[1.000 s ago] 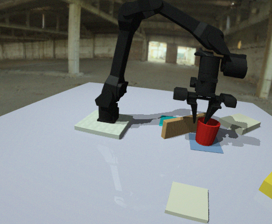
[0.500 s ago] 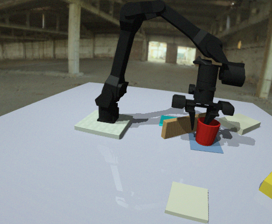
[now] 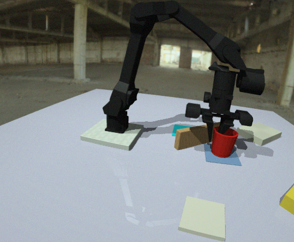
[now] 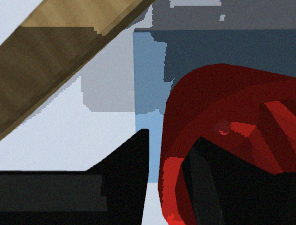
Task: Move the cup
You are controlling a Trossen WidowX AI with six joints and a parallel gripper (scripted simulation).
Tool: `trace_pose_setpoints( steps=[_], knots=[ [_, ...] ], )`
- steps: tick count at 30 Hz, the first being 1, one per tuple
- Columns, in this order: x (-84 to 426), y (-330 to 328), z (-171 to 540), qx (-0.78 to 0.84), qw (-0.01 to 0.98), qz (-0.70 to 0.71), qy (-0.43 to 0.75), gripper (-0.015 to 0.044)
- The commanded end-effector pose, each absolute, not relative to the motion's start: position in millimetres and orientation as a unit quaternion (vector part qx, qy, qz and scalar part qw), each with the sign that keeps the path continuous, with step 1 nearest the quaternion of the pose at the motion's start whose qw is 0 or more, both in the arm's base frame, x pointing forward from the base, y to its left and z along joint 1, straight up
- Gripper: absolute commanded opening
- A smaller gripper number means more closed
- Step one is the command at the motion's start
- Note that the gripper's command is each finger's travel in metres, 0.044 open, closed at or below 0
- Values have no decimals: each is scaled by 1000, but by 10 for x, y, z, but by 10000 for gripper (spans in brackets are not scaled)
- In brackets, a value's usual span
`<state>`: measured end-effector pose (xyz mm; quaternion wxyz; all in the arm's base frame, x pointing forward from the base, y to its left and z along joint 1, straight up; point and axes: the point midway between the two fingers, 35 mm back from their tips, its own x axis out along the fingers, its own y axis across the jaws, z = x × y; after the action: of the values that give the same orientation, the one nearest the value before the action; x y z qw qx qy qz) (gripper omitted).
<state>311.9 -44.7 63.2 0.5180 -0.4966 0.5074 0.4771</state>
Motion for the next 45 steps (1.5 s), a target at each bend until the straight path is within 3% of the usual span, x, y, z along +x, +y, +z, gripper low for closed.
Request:
trace_pose_setpoints(
  steps=[1,9,45],
  knots=[
    [3120,-447,635,-497,518,477,507,48],
    [3120,-447,635,-497,518,477,507,0],
    [3109,-473,1488,-497,518,480,504,0]
  ],
)
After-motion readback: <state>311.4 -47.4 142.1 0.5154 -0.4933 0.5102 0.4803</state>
